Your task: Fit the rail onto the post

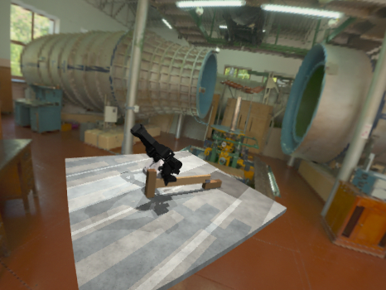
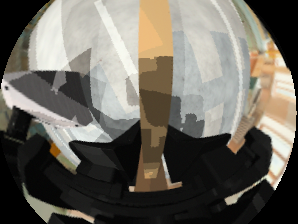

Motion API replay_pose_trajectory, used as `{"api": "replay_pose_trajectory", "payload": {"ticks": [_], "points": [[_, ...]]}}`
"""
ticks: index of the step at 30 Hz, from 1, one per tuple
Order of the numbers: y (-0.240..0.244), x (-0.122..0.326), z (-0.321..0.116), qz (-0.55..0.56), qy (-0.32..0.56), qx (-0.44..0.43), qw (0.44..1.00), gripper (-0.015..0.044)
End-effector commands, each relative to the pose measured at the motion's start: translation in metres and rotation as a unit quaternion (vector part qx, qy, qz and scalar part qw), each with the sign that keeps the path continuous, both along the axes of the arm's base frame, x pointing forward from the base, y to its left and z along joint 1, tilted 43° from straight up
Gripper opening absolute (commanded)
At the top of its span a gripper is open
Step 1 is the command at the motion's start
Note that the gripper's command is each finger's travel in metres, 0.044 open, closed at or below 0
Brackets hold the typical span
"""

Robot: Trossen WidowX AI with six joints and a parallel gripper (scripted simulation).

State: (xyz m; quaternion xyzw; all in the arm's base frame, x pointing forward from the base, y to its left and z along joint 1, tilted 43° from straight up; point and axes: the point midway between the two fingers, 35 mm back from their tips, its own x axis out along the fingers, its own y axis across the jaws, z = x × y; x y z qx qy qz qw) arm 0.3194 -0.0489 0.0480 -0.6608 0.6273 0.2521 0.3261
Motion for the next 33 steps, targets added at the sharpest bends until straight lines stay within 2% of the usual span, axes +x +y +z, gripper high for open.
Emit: {"api": "replay_pose_trajectory", "payload": {"ticks": [1,11,18,23,33], "points": [[0.0,0.0,0.0,0.0,0.0,-0.001,1.0,0.0184],[0.0,0.0,0.0,0.0,0.0,-0.001,1.0,0.044],[0.002,0.0,0.0,0.0,0.0,-0.001,1.0,0.044],[0.043,-0.001,0.002,0.002,-0.002,-0.002,1.0,0.044],[0.043,-0.001,0.002,0.002,-0.002,-0.002,1.0,0.044]]}}
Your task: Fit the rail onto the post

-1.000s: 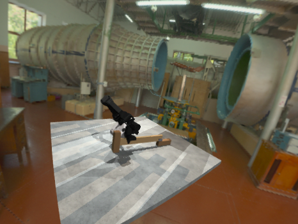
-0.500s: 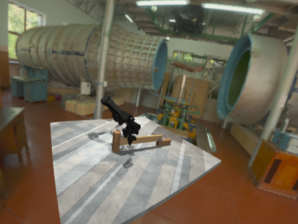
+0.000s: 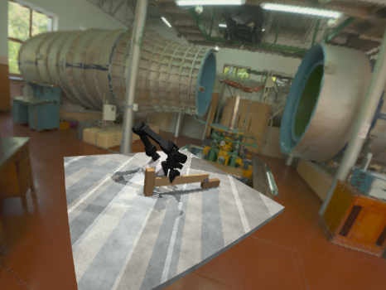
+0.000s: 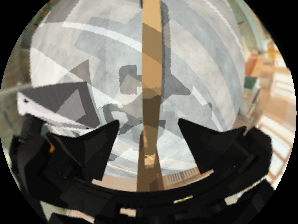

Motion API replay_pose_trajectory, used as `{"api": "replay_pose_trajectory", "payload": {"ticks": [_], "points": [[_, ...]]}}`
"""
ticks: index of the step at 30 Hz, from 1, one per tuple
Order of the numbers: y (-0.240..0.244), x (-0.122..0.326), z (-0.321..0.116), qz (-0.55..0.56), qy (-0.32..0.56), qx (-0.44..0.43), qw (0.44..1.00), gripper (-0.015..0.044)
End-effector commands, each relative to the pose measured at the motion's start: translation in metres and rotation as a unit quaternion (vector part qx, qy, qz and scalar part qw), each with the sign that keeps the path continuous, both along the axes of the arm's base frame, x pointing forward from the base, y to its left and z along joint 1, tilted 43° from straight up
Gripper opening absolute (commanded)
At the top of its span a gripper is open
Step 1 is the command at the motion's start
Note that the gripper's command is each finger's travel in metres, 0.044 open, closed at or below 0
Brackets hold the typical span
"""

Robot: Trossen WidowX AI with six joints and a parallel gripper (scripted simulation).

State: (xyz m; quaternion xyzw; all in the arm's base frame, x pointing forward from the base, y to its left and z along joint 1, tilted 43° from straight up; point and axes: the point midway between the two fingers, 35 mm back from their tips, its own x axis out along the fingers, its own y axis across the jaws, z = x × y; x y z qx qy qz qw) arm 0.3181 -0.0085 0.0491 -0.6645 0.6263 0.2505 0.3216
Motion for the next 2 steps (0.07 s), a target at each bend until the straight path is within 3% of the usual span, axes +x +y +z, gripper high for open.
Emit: {"api": "replay_pose_trajectory", "payload": {"ticks": [1,2], "points": [[0.0027,0.0008,0.0005,-0.001,-0.002,0.003,1.0,0.044],[0.0027,0.0008,0.0005,-0.001,-0.002,0.003,1.0,0.044]]}}
